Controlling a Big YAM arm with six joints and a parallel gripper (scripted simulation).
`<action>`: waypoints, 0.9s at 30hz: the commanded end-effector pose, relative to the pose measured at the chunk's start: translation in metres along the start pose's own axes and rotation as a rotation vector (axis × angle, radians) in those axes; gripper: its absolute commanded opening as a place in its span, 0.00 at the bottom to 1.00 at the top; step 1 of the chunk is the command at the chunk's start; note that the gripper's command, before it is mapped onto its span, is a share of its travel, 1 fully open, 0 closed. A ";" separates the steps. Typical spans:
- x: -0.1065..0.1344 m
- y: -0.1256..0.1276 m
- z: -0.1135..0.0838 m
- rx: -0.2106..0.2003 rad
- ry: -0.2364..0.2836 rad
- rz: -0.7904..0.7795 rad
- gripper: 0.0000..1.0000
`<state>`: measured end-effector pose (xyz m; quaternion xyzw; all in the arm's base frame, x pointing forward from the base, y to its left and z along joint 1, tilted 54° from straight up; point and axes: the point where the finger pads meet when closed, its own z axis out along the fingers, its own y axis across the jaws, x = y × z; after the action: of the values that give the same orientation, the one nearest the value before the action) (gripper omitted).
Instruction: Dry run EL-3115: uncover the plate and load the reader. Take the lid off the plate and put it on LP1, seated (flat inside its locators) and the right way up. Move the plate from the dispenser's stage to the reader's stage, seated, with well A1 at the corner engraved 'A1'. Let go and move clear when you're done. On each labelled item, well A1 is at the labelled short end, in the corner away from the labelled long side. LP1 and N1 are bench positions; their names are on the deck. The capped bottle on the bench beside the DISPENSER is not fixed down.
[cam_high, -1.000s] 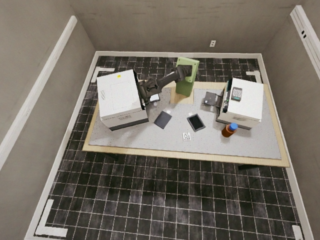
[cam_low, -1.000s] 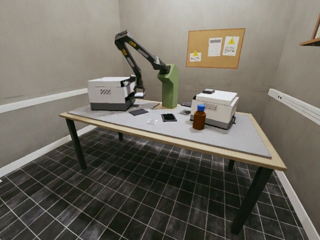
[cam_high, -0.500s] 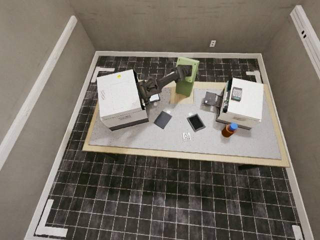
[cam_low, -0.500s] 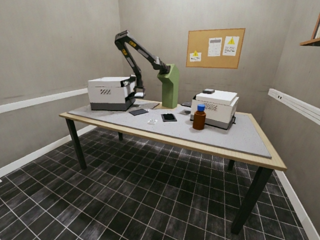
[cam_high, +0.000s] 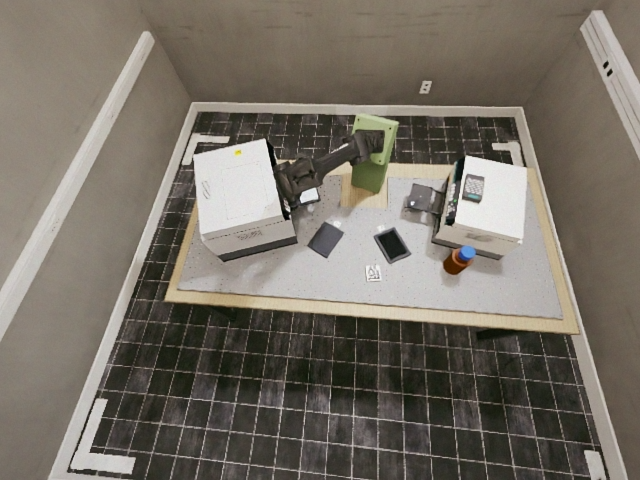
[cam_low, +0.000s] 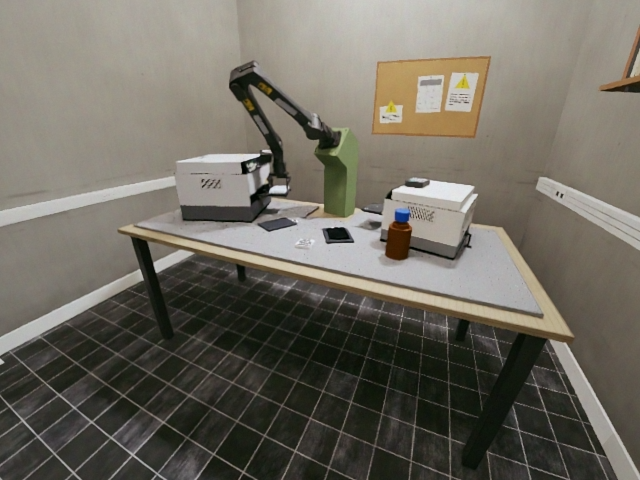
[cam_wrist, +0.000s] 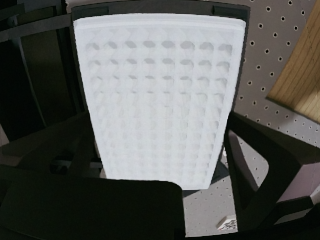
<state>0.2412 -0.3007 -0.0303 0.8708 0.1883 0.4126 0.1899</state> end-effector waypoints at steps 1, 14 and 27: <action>0.002 -0.006 0.005 0.008 0.004 0.002 0.86; 0.003 -0.006 0.009 0.009 0.004 0.002 0.86; 0.003 -0.004 0.013 0.011 0.005 -0.001 0.86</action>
<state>0.2451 -0.2990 -0.0344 0.8711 0.1878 0.4129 0.1883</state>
